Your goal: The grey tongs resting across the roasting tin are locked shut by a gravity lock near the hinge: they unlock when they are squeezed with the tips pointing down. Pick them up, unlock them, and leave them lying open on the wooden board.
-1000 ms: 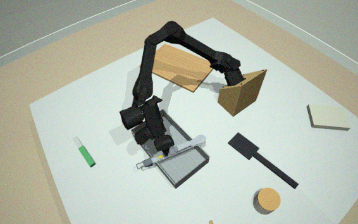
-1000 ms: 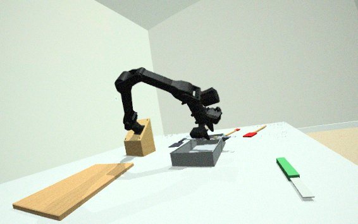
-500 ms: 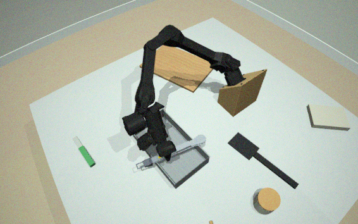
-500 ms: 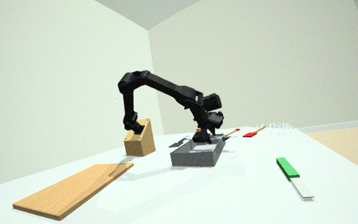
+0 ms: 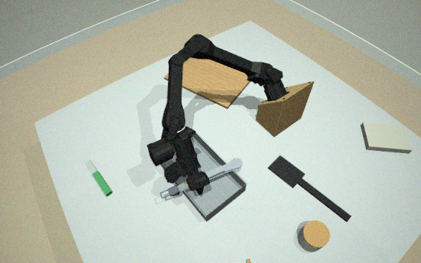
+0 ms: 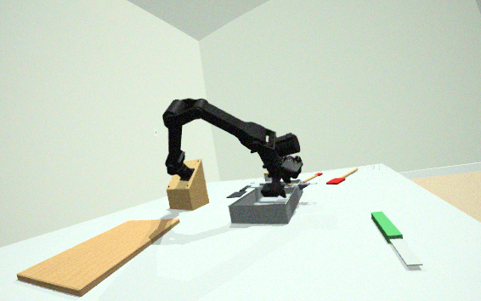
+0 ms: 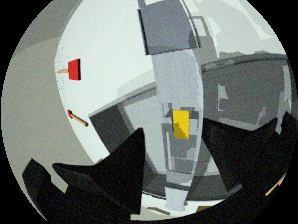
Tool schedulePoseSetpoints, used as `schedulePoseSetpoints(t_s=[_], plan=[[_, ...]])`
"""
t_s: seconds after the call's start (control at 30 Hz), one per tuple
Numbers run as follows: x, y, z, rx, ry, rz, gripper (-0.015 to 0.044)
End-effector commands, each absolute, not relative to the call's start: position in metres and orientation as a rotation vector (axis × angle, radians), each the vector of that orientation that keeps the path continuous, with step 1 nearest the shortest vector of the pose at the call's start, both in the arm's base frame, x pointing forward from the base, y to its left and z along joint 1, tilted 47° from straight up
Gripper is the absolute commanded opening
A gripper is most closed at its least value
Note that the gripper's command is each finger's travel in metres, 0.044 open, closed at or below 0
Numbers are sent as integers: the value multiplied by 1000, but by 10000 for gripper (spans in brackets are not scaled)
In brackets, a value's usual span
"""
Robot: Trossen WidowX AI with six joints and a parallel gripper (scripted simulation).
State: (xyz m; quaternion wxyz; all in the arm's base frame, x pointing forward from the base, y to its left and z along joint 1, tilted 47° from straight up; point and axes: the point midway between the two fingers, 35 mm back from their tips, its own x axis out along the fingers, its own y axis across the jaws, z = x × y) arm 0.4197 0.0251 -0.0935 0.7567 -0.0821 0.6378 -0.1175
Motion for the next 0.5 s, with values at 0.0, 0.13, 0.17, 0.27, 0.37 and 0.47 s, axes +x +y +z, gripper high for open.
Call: schedulePoseSetpoints(t_s=[0.0,0.13,0.17,0.27,0.37,0.47], plan=[[420,25,-94,-179,1390,-256,234],[420,25,-94,-179,1390,-256,129],[420,25,-94,-179,1390,-256,103],[420,25,-94,-179,1390,-256,63],[420,25,-94,-179,1390,-256,43],[420,25,-94,-179,1390,-256,3]])
